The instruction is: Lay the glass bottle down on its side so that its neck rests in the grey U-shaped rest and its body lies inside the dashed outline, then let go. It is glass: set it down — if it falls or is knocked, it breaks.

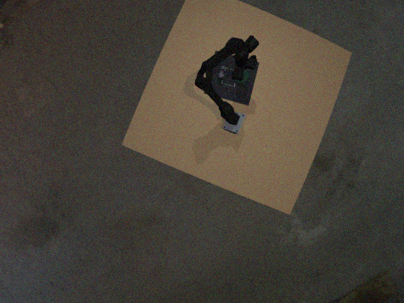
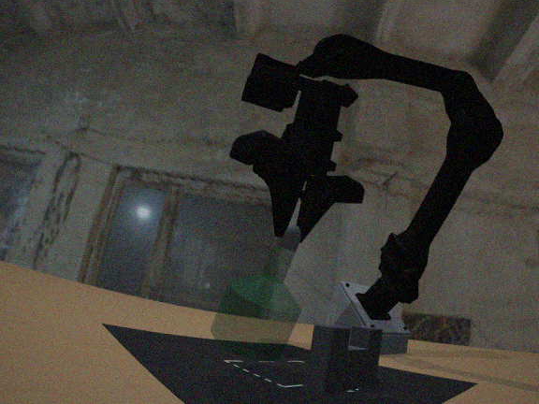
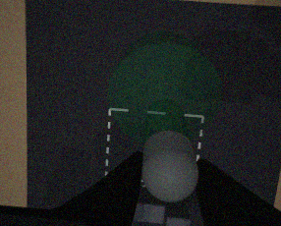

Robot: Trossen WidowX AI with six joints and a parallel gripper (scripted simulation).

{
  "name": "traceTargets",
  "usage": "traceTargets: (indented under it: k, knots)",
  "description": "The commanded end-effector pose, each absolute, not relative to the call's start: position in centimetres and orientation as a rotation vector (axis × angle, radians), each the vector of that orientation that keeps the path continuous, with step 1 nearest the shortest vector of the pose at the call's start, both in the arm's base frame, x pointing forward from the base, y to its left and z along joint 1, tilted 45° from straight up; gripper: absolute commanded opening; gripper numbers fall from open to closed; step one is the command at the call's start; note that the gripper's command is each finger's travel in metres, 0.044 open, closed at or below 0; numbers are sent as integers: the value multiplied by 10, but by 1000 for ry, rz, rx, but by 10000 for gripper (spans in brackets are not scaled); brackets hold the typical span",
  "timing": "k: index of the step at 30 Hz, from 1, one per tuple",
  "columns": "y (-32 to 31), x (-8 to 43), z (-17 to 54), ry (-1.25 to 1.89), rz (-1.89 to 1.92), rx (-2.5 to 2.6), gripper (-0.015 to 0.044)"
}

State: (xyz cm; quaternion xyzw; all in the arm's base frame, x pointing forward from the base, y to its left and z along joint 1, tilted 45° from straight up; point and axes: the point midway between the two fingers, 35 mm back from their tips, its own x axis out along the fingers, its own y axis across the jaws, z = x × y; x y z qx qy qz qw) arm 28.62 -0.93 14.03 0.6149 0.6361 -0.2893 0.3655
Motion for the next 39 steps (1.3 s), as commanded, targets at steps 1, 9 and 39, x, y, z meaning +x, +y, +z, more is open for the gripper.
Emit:
traceTargets:
  k: [1,9,39]
  knots:
    - [-2,285,146,1640,-736,1585,108]
    - [2,284,150,1631,-751,1578,108]
    - [19,282,161,1589,-810,1554,108]
